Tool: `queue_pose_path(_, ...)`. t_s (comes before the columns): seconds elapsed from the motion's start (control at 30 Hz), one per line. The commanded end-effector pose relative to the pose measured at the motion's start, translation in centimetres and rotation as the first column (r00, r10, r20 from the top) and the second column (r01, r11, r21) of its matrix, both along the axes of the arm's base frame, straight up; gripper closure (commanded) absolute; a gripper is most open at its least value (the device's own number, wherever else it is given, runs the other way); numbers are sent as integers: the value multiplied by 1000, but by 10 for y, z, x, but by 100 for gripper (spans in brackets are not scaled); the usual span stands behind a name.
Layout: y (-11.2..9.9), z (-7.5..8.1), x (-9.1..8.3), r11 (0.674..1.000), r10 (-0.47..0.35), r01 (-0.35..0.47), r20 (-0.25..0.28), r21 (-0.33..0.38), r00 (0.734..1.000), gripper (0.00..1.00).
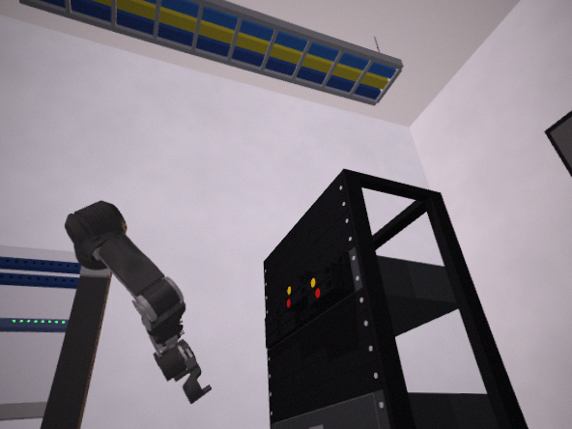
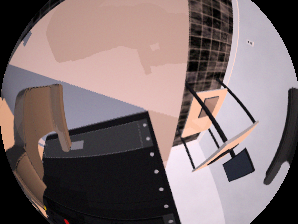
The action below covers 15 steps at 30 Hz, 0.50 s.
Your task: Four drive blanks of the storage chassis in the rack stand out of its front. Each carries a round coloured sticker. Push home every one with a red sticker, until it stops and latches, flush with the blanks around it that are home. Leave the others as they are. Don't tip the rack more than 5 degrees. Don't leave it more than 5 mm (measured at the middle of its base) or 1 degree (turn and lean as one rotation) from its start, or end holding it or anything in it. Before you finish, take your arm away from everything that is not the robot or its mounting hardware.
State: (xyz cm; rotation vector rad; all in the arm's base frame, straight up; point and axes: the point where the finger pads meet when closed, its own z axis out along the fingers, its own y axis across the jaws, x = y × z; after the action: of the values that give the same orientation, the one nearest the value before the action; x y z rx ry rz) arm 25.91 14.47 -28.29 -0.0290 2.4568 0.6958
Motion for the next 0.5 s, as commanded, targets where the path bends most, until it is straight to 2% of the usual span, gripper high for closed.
queue_pose_path(0.0,2,4,0,1000,0,0,-2,23,1000,0)
queue_pose_path(0.3,7,12,-1,996,-11,14,-38,87,999,0)
queue_pose_path(0.47,12,23,-2,984,-21,36,-82,175,996,0)
